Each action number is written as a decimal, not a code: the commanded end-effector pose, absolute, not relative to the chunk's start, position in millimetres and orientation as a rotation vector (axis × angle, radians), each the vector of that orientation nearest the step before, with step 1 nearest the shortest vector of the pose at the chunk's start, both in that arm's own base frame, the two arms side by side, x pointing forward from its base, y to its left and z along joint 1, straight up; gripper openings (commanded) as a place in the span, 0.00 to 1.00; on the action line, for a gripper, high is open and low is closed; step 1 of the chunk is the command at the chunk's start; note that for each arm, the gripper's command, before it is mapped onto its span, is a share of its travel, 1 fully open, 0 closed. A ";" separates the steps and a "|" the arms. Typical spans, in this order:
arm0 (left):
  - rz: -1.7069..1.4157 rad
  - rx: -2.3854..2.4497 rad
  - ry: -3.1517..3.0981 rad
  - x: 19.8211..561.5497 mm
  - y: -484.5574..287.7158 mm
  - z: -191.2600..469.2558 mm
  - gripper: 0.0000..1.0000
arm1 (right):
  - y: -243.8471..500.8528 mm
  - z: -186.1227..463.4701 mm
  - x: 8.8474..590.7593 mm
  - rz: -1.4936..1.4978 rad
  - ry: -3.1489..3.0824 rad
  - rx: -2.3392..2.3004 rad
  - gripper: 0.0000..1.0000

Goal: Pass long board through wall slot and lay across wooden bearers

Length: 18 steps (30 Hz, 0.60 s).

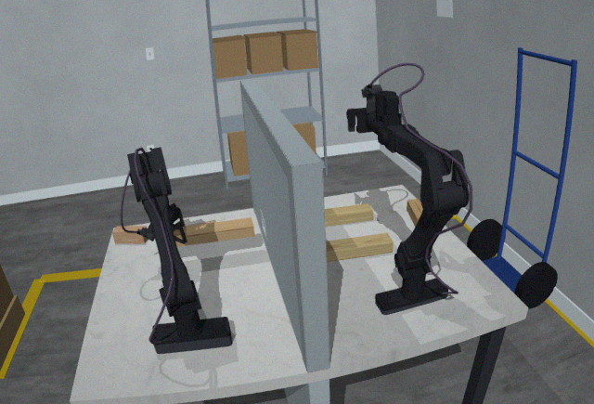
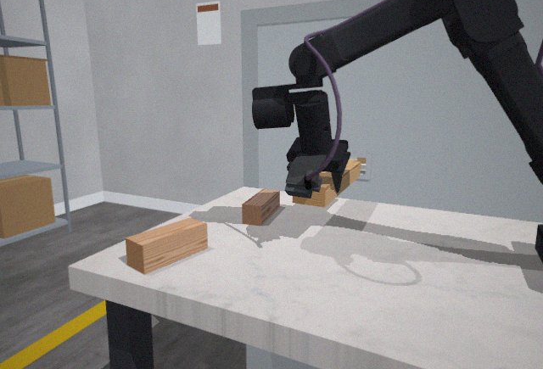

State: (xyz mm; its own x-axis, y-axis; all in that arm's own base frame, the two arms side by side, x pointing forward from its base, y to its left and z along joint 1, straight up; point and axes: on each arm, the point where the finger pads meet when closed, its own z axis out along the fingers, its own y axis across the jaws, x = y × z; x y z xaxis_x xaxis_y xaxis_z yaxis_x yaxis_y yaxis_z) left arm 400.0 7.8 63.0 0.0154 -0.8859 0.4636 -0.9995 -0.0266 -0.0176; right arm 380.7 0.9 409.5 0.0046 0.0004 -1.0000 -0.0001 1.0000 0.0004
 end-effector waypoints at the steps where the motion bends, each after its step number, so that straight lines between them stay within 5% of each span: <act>1: 0.640 1.950 -1.934 405.6 -9.6 94.3 0.00 | -5.2 437.5 371.2 -0.027 1.502 0.009 1.00; 18: 0.636 1.938 -1.923 408.2 -6.7 93.3 0.00 | -5.2 437.5 371.2 -0.027 1.502 0.009 1.00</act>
State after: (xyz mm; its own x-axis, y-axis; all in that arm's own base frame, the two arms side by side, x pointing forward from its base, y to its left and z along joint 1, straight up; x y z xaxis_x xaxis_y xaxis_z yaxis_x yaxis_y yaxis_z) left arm 398.6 4.4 60.6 0.0156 -0.8836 0.4679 -0.9998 -0.0212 -0.0067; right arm 380.7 0.9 409.5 0.0046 0.0004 -1.0000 -0.0001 1.0000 0.0004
